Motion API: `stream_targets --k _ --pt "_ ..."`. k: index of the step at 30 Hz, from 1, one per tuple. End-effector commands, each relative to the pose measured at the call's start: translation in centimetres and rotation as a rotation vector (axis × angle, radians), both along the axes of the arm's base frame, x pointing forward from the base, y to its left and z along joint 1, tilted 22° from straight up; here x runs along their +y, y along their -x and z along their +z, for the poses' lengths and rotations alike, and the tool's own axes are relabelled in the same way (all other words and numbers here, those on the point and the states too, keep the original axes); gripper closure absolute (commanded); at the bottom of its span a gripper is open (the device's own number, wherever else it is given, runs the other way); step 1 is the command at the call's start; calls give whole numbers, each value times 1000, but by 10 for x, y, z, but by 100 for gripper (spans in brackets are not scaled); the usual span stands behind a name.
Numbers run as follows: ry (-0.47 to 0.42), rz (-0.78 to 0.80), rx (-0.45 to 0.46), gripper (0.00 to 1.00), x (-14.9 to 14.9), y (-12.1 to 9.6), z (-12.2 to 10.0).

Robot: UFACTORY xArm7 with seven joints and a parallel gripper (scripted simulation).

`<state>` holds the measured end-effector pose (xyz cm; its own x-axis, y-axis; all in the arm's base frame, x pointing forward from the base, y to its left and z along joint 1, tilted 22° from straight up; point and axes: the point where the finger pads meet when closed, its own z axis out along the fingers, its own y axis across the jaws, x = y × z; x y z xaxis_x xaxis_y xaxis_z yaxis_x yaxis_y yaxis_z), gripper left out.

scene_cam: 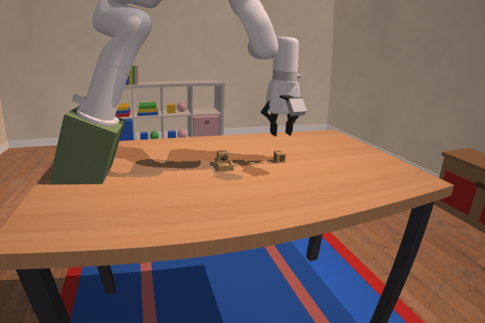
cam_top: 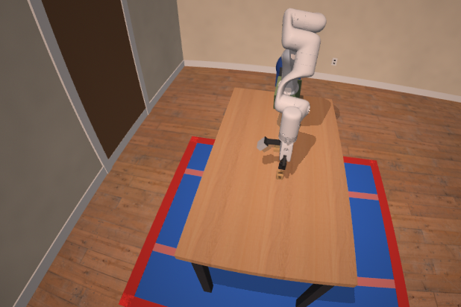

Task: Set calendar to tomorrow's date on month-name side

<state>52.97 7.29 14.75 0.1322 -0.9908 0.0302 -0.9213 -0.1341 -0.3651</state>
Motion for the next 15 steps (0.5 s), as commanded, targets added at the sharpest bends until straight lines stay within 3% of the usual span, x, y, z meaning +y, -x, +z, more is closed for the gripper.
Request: stream_targets --k 1,15 --pt "-1 0 -3 51 0 -1 1" --pt "-1 0 -3 51 0 -1 0"
